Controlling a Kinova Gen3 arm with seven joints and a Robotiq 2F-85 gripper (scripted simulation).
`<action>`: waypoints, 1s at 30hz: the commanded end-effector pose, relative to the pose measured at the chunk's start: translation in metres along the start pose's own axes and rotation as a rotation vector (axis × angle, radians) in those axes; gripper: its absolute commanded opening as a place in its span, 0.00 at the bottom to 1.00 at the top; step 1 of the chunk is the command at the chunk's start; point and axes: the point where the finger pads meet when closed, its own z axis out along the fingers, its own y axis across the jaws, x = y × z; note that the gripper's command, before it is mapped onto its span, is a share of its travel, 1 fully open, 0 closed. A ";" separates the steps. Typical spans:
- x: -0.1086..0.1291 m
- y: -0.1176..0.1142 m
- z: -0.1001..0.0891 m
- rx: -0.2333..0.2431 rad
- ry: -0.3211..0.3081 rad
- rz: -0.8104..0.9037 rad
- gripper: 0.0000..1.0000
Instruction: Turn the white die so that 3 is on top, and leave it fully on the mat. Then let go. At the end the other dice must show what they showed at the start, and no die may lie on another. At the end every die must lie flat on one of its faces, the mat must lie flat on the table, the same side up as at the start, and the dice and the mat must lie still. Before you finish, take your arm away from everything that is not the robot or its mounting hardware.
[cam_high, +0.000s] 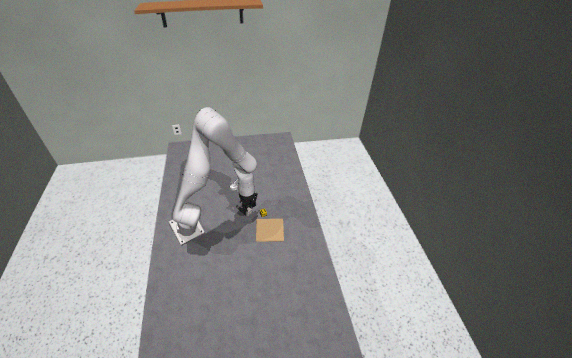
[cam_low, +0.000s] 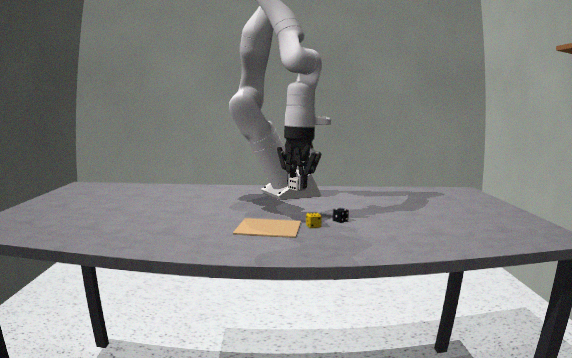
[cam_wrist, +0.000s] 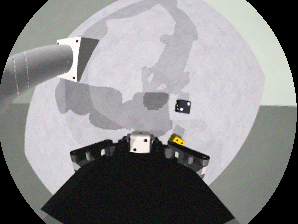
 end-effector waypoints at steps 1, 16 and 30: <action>0.004 0.008 -0.016 -0.031 0.007 -0.009 0.26; 0.004 0.007 -0.026 -0.031 0.007 -0.009 0.26; 0.000 0.009 -0.026 -0.030 0.008 -0.037 0.26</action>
